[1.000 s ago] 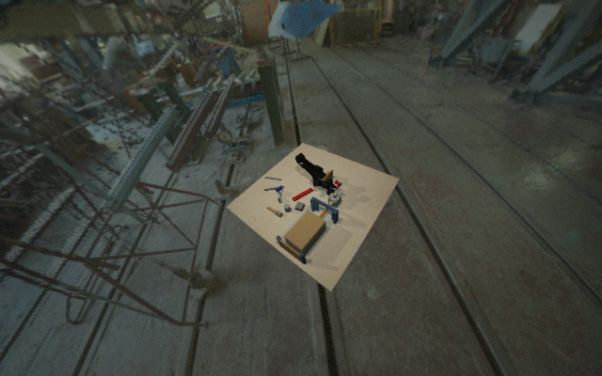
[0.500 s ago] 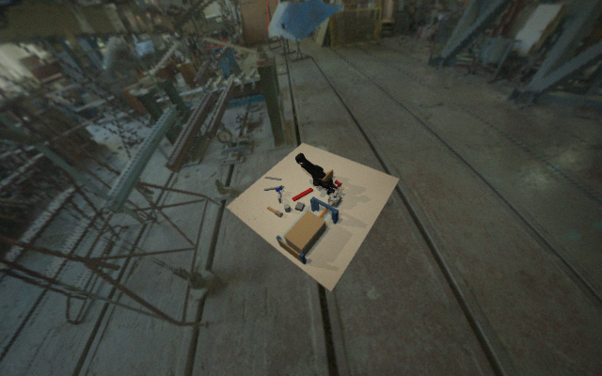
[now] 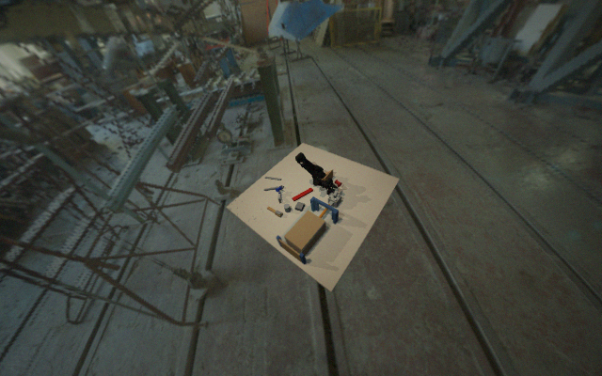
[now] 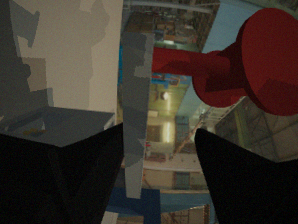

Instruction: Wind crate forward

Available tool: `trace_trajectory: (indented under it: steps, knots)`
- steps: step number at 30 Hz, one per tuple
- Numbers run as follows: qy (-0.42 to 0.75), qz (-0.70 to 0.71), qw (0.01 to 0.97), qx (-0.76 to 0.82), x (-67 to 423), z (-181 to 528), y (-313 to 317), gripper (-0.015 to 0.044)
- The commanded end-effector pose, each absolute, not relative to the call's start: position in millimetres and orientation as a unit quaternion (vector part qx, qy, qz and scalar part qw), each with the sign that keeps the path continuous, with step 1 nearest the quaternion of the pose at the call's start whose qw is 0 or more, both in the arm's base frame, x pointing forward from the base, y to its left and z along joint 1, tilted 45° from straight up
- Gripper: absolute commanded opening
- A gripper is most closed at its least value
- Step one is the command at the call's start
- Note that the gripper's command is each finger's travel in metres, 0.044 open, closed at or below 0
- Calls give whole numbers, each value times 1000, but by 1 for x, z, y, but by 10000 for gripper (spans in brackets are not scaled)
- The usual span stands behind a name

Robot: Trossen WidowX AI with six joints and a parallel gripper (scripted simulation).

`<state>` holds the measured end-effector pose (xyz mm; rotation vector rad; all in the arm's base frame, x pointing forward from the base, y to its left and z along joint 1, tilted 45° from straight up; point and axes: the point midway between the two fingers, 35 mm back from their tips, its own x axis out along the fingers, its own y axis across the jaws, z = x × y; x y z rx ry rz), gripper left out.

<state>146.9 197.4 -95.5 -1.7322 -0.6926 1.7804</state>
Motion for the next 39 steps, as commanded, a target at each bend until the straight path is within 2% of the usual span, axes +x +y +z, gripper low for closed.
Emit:
trace_trajectory:
  steps: [1,39]
  knots:
    - [-260,663,279,-644,147,-95,198,240]
    - [-258,663,278,-645,147,-101,192,240]
